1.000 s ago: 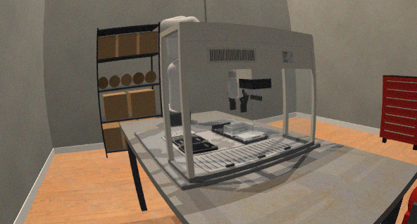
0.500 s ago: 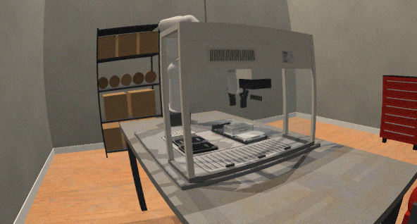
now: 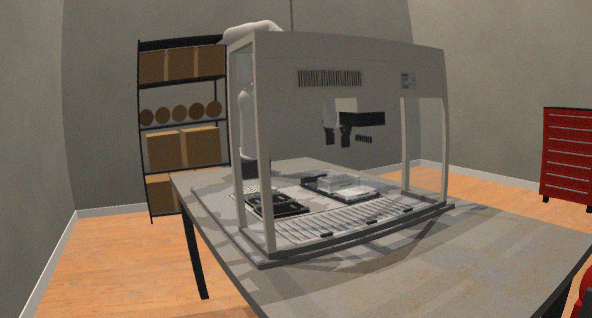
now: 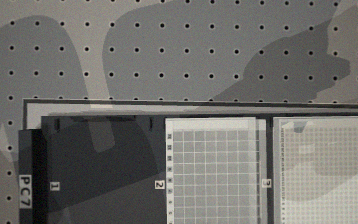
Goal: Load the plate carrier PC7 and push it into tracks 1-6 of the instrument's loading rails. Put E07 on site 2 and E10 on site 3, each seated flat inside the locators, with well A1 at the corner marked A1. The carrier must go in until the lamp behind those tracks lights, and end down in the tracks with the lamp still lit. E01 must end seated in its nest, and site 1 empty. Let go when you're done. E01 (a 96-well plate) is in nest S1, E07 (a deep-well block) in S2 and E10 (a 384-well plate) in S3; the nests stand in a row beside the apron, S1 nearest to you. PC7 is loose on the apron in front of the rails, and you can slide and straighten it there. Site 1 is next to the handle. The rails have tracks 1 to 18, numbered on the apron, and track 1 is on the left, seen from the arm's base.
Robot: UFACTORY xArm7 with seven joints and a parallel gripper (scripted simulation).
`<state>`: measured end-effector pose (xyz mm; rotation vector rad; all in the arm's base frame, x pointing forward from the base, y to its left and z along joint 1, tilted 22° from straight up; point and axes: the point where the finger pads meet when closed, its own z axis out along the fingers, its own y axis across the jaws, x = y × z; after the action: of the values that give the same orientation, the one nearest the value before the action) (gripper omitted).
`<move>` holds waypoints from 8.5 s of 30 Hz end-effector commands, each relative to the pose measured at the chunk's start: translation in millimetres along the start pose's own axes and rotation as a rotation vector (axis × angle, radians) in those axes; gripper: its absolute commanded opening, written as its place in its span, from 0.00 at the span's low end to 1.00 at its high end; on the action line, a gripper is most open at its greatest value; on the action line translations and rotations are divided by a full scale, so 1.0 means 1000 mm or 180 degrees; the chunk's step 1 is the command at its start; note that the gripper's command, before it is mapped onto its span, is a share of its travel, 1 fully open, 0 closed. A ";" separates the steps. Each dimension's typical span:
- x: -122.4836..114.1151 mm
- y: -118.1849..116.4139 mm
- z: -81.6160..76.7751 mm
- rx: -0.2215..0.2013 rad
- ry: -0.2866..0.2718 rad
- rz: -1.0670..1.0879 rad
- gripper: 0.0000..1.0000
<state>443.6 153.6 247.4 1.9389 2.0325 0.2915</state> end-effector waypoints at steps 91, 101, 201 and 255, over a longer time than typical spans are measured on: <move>-0.093 -0.005 0.108 -0.0009 0.0003 0.0090 1.00; -0.093 -0.005 0.121 -0.0009 0.0003 0.0090 1.00; -0.077 -0.005 0.155 -0.0009 0.0003 0.0090 1.00; -0.057 -0.004 0.155 -0.0009 0.0004 0.0090 1.00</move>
<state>496.6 84.7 105.8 1.9695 2.0063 0.2970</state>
